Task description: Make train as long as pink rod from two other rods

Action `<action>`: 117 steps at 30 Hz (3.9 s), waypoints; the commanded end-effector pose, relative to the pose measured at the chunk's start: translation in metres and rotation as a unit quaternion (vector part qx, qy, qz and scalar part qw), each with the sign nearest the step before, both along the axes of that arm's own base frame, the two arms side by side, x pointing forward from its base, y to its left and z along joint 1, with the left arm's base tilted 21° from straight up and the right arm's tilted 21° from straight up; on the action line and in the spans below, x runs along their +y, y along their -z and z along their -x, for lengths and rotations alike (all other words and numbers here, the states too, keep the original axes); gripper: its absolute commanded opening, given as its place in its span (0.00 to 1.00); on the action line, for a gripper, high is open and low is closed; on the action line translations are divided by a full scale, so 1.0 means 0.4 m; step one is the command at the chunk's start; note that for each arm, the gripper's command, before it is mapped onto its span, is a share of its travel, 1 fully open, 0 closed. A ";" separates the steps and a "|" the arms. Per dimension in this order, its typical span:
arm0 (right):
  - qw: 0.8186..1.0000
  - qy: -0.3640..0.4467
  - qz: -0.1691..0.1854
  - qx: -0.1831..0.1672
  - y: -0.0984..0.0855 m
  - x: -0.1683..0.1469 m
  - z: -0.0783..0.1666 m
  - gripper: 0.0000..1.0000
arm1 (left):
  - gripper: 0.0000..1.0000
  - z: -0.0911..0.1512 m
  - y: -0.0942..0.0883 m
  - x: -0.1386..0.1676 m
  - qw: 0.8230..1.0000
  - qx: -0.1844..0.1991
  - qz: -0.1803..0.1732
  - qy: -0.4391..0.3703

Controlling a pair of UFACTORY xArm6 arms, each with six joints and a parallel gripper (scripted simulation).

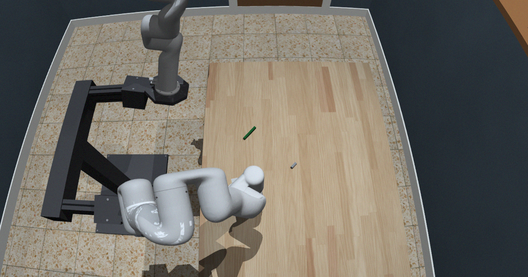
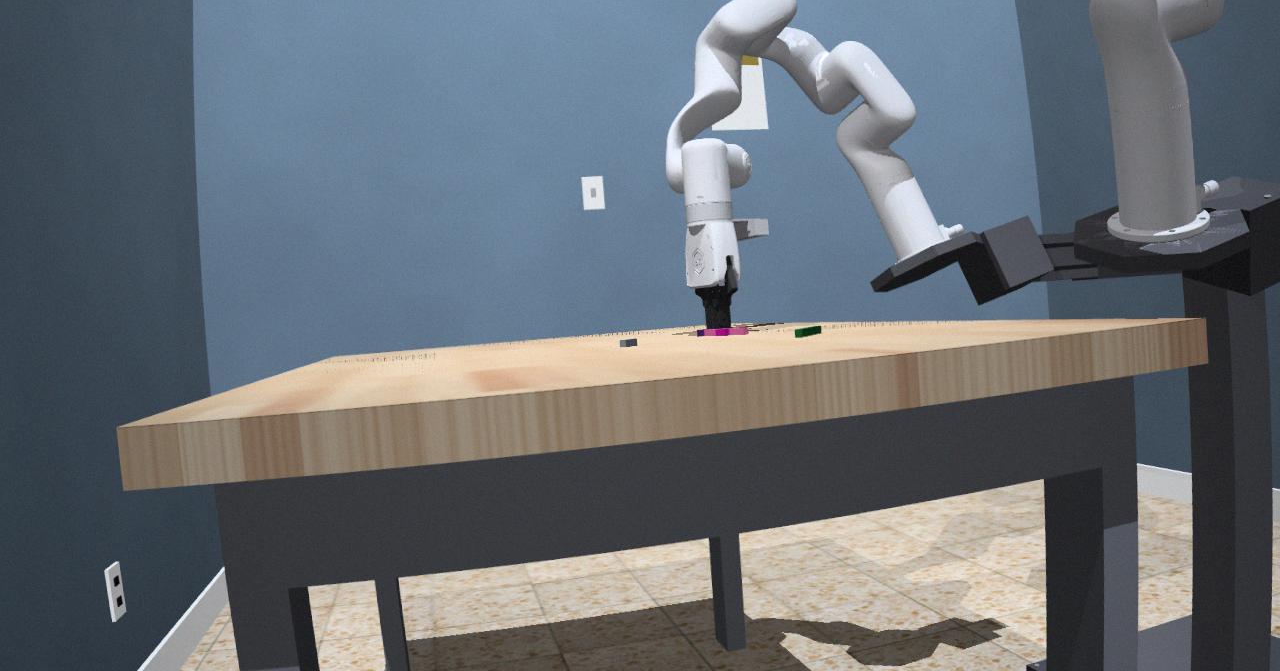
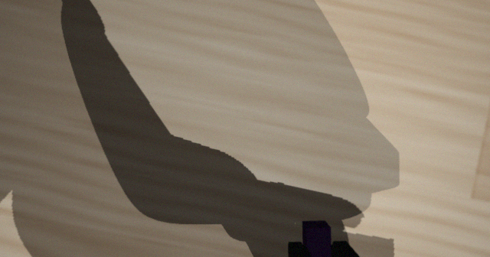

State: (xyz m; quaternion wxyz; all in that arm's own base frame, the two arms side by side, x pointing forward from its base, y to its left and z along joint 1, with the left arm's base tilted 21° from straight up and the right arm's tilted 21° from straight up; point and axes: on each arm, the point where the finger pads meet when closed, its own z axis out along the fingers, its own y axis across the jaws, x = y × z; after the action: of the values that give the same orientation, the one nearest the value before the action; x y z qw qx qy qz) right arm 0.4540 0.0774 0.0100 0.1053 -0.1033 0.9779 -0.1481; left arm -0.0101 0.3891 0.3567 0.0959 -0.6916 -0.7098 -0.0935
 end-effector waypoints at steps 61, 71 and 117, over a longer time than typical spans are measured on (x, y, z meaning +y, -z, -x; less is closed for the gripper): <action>1.000 -0.009 0.003 0.000 -0.244 0.081 0.029 0.06 | 1.00 0.000 -0.005 0.001 1.000 0.000 -0.002 0.000; 0.997 -0.069 0.025 0.014 -0.281 0.172 -0.141 0.06 | 1.00 0.000 -0.005 0.001 1.000 0.000 -0.002 0.000; 0.960 -0.263 0.066 0.073 -0.250 0.494 -0.466 0.06 | 1.00 0.000 -0.005 0.001 1.000 0.000 -0.002 0.000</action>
State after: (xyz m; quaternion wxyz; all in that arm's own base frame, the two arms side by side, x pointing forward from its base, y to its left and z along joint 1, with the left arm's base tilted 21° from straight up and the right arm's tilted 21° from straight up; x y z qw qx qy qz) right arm 0.6396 0.2740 0.1079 0.0597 -0.3739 0.9095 -0.1717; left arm -0.0101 0.3891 0.3567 0.0959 -0.6916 -0.7098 -0.0935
